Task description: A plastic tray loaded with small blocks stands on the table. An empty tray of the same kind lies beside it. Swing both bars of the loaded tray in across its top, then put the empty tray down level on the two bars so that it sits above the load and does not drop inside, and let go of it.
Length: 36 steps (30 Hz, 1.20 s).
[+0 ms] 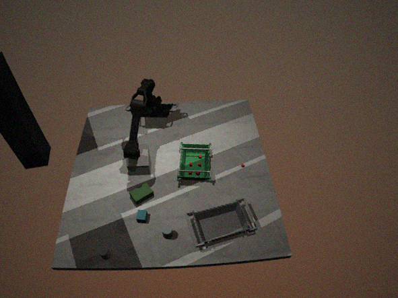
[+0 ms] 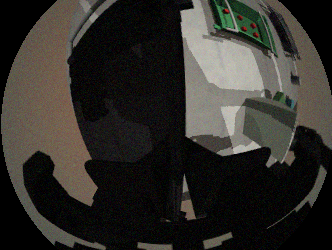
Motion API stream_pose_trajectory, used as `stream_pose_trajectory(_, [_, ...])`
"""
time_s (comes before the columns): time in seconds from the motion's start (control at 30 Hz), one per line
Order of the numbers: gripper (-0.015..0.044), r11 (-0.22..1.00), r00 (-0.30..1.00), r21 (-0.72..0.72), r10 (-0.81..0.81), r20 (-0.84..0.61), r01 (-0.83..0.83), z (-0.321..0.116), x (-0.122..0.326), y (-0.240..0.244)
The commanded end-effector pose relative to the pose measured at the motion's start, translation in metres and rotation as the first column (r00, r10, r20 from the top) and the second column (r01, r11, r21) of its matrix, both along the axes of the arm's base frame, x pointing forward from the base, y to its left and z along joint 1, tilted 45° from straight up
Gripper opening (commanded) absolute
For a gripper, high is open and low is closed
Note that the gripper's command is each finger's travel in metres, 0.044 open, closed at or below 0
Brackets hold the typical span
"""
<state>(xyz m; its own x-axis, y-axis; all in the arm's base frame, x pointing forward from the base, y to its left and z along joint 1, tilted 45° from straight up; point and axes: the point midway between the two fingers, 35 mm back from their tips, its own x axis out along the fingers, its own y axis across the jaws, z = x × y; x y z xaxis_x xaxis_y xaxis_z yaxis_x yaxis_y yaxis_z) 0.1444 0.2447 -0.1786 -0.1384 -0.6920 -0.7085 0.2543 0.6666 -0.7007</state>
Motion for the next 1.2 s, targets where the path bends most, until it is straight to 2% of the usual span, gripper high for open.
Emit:
stream_pose_trajectory(0.0, [0.0,1.0,1.0,0.026,-0.005,0.012,0.004,0.004,0.003,0.008])
stream_pose_trajectory(0.5, [0.0,1.0,1.0,0.027,-0.012,0.019,0.012,0.005,0.005,0.007])
stream_pose_trajectory(1.17, [0.0,0.97,0.943,0.053,-0.242,0.23,0.236,0.051,0.072,-0.022])
